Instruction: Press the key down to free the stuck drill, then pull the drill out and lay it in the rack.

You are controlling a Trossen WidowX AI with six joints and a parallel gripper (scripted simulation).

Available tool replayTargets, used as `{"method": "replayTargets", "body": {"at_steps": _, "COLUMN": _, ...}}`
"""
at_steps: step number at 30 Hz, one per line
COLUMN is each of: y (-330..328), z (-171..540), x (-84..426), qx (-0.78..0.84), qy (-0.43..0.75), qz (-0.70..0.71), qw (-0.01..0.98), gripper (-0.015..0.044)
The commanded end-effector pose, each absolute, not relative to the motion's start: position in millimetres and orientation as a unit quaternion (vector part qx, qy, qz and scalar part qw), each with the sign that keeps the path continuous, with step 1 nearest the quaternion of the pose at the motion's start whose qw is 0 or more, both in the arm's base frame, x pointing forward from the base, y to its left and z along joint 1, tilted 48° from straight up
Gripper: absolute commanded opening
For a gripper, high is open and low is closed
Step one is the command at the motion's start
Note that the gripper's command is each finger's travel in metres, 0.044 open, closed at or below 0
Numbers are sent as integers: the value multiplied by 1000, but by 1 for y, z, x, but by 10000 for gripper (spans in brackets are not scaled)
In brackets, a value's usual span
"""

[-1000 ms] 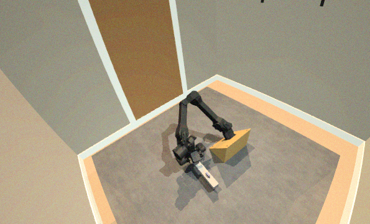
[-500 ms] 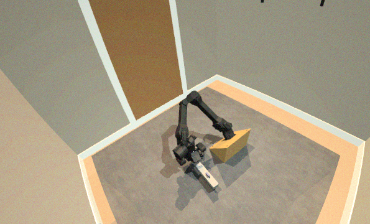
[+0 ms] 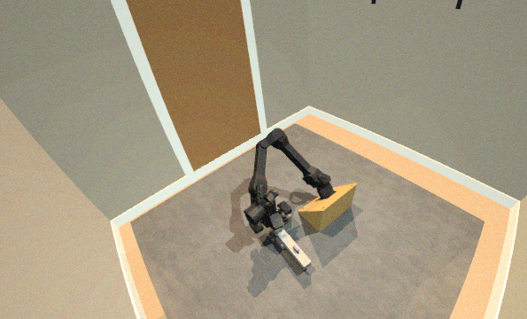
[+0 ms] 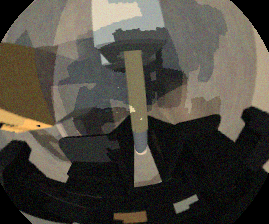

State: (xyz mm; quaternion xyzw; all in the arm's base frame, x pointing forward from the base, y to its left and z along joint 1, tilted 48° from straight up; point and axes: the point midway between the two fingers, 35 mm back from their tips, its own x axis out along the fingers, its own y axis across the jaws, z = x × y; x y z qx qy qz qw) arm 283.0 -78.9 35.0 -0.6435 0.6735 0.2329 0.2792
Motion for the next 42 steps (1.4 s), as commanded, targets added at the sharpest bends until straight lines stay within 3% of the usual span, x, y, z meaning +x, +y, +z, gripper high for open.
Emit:
{"method": "replayTargets", "body": {"at_steps": 1, "y": -83, "z": 39, "x": 282, "qx": -644, "qy": 674, "qz": 234, "qw": 277, "gripper": 0}}
{"method": "replayTargets", "body": {"at_steps": 42, "y": -113, "z": 80, "x": 278, "qx": -644, "qy": 674, "qz": 233, "qw": 276, "gripper": 0}}
